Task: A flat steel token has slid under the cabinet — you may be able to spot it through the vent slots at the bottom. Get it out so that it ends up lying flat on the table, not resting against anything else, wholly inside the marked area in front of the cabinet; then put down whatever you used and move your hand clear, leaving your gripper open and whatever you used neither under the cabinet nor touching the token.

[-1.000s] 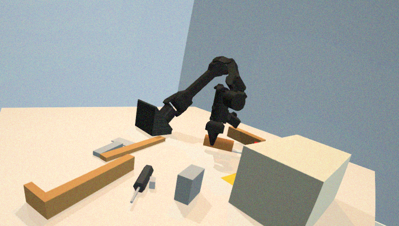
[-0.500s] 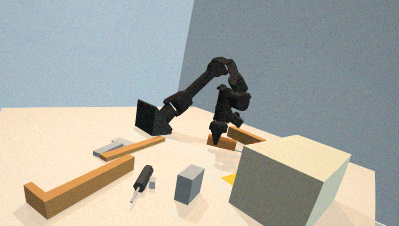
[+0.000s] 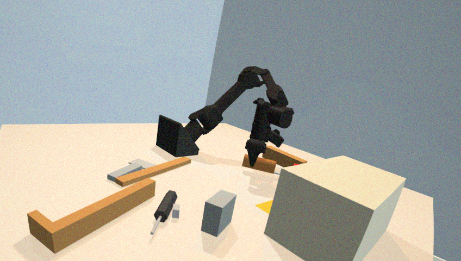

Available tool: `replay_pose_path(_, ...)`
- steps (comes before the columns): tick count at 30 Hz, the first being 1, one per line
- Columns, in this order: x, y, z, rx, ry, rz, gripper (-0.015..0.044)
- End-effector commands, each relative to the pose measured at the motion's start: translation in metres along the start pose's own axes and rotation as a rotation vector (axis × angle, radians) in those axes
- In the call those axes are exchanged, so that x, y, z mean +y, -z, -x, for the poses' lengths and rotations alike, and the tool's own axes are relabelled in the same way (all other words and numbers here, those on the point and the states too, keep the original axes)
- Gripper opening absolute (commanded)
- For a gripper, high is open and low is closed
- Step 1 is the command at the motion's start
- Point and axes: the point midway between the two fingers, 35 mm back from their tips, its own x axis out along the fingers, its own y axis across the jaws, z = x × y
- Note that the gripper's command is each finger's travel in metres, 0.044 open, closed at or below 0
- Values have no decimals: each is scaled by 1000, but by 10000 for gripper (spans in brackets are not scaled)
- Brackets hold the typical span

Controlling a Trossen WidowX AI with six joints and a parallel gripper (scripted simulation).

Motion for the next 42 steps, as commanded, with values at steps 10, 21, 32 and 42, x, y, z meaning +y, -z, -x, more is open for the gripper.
replay_pose_path(10, 16, -12, 3, -21, -2, 10, 0)
replay_pose_path(21, 30, -19, 3, -22, -3, 10, 0)
replay_pose_path(32, 42, -26, 4, -22, -3, 11, 0)
replay_pose_path(42, 54, -33, 4, -23, -4, 11, 0)
